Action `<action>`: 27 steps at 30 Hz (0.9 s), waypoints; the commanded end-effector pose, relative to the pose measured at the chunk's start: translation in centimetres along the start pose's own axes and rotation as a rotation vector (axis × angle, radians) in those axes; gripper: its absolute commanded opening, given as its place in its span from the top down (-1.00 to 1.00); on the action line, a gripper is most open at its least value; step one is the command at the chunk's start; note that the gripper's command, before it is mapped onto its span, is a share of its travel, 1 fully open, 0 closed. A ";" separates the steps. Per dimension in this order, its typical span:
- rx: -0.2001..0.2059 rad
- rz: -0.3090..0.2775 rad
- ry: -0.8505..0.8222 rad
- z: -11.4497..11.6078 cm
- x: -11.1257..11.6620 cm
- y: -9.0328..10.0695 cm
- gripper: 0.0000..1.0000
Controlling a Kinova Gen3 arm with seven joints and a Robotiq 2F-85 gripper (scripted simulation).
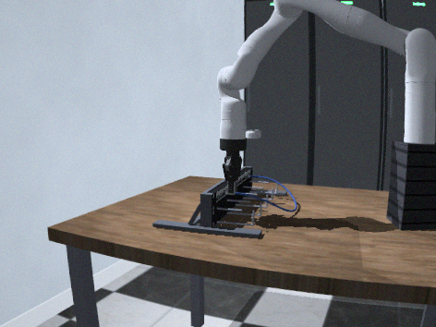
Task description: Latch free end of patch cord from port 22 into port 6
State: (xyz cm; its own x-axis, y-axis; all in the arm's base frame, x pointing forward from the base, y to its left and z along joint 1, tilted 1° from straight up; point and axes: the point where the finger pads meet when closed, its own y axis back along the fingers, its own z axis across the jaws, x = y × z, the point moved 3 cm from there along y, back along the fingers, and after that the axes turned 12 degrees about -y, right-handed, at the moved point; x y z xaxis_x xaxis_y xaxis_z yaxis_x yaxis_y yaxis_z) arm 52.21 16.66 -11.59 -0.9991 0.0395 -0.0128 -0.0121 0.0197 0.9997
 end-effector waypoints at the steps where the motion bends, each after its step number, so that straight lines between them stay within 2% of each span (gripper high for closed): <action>1: -0.002 -0.005 -0.001 0.1 -0.2 0.1 1.00; 27: -0.003 -0.007 -0.001 0.1 -0.5 0.2 1.00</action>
State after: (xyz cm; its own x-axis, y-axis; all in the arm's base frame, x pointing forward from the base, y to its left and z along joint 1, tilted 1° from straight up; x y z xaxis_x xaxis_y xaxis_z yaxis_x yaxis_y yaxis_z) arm 52.25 16.67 -11.60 -0.9992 0.0392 -0.0102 -0.0094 0.0206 0.9997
